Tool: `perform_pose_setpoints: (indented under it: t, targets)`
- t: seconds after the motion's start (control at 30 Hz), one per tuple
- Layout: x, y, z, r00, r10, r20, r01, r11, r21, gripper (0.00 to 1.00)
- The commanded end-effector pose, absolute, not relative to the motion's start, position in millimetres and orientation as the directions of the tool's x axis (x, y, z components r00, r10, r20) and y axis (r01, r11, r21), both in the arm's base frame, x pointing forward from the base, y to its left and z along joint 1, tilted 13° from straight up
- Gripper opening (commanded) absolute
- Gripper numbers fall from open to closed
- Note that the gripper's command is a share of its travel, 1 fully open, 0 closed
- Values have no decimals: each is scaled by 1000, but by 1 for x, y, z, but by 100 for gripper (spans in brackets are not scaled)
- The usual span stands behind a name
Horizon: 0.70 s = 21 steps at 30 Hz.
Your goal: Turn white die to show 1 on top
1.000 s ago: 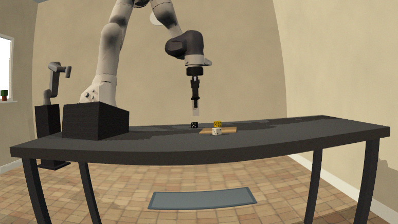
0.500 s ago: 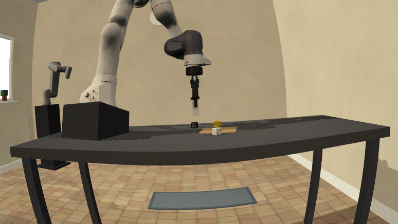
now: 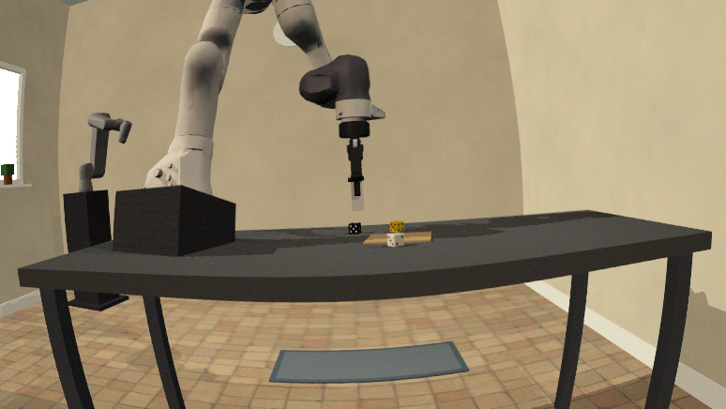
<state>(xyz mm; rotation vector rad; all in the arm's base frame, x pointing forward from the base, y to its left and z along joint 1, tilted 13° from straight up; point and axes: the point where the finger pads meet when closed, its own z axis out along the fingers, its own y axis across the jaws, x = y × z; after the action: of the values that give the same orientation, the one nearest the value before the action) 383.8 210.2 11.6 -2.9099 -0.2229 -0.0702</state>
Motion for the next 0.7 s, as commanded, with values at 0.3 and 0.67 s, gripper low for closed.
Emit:
perform_pose_setpoints:
  t: [0.3,0.67]
  targets:
    - [384,210,12,987,147,69,159,-963,-216,100]
    - [383,202,48,987,147,69,159,-963,-216,100]
